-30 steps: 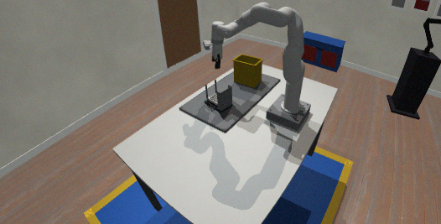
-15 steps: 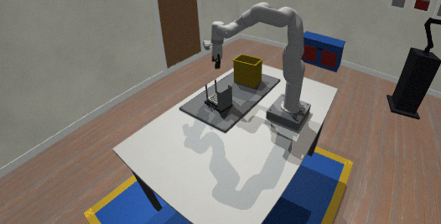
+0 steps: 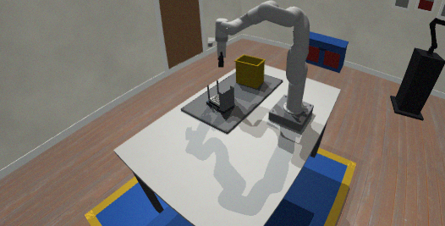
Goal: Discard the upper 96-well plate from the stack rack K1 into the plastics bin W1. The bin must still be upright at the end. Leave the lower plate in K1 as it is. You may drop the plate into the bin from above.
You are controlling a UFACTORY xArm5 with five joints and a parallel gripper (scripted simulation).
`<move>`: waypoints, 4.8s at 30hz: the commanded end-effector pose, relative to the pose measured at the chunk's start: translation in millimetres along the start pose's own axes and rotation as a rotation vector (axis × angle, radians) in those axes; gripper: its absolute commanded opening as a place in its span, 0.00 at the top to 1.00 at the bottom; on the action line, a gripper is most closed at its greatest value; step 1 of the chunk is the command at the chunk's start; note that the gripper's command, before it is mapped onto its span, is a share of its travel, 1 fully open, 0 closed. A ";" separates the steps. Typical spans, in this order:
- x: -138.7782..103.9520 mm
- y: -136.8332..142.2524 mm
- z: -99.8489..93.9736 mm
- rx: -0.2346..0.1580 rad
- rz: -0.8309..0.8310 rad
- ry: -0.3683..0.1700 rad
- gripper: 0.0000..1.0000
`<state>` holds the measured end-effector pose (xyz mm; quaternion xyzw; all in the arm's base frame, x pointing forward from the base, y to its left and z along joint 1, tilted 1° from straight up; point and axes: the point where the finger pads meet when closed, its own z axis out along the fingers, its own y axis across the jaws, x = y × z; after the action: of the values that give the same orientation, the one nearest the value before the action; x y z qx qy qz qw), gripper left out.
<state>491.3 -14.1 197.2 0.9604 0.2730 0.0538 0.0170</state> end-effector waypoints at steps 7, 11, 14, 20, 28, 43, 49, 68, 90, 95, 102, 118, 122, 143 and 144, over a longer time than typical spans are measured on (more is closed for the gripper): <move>-20.2 -18.8 -25.4 0.018 0.207 -0.034 0.00; -26.9 -24.7 -32.1 0.022 0.257 -0.043 0.00; -33.4 -30.4 -38.3 0.025 0.306 -0.053 0.00; -43.3 -38.8 -47.2 0.029 0.389 -0.070 0.00; -44.0 -58.5 -51.9 0.030 0.571 -0.094 0.00; -3.0 -106.4 -35.0 0.018 0.857 -0.105 0.00; 15.8 -128.5 -27.2 0.019 0.857 -0.104 0.00; 17.0 -130.4 -23.3 0.019 0.857 -0.104 0.00; 14.6 -132.9 6.5 0.019 0.857 -0.104 0.00; 14.0 -133.5 14.8 0.019 0.857 -0.104 0.00; 13.1 -134.5 26.4 0.019 0.857 -0.104 0.00; 11.3 -136.4 49.7 0.019 0.857 -0.104 0.00; 10.9 -136.8 54.6 0.019 0.857 -0.104 0.00; 8.5 -139.2 84.5 0.019 0.857 -0.104 0.00; 8.4 -139.3 86.2 0.019 0.857 -0.104 0.00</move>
<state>434.0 108.1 108.6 0.9885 -0.1512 0.0034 -0.0014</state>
